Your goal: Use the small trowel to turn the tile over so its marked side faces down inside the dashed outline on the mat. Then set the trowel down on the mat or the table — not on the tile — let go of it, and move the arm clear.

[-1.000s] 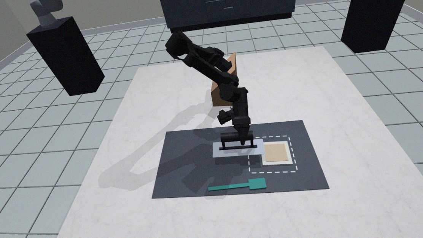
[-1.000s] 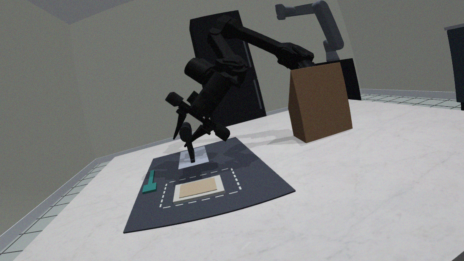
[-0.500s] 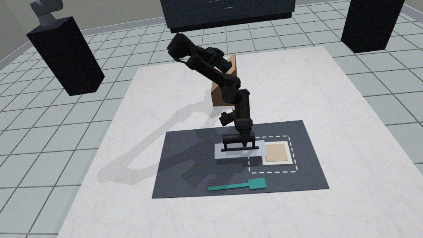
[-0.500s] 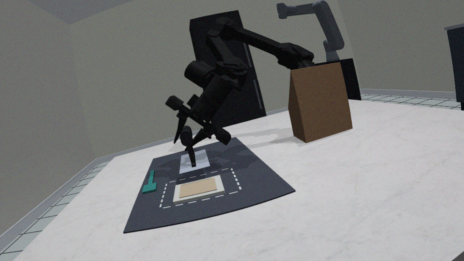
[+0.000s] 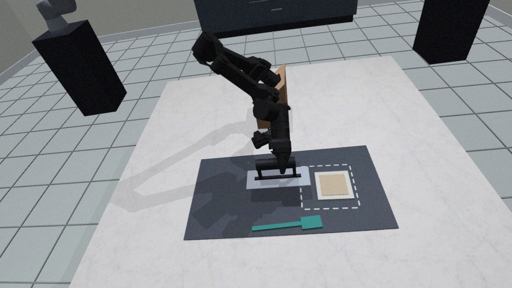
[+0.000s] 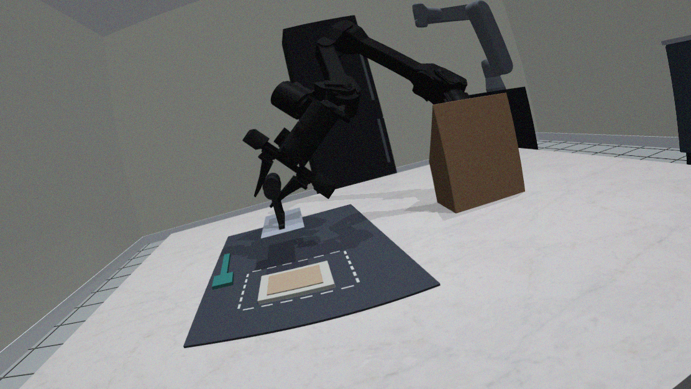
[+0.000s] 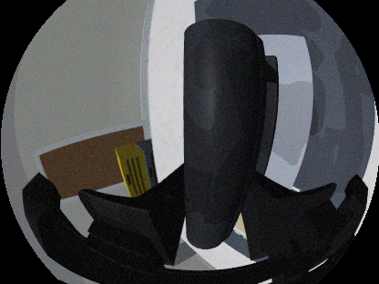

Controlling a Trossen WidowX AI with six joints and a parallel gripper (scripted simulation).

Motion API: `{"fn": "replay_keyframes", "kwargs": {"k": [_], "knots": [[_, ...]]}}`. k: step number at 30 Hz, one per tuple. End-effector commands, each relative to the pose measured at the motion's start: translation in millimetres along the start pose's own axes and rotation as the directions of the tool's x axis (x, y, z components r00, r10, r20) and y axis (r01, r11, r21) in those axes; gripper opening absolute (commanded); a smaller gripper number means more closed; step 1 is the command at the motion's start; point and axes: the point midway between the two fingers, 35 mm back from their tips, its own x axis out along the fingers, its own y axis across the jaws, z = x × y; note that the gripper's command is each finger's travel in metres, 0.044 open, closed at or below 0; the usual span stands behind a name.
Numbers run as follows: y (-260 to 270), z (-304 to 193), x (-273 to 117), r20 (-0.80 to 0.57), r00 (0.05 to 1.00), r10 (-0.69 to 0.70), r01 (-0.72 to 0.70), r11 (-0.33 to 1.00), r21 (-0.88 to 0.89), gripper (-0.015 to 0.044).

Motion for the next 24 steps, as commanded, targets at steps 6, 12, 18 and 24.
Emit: {"fn": "replay_keyframes", "kwargs": {"k": [6,12,18,24], "knots": [[17.3,24.9,-13.3,-0.002,1.000,0.023,-0.023,1.000,0.004,0.0000],[21.7,40.0,-21.3,-0.002,1.000,0.023,-0.023,1.000,0.003,0.0000],[23.8,48.6,-26.3,-0.001,1.000,0.023,-0.023,1.000,0.003,0.0000],[23.8,48.6,-26.3,-0.001,1.000,0.023,-0.023,1.000,0.003,0.0000]]}}
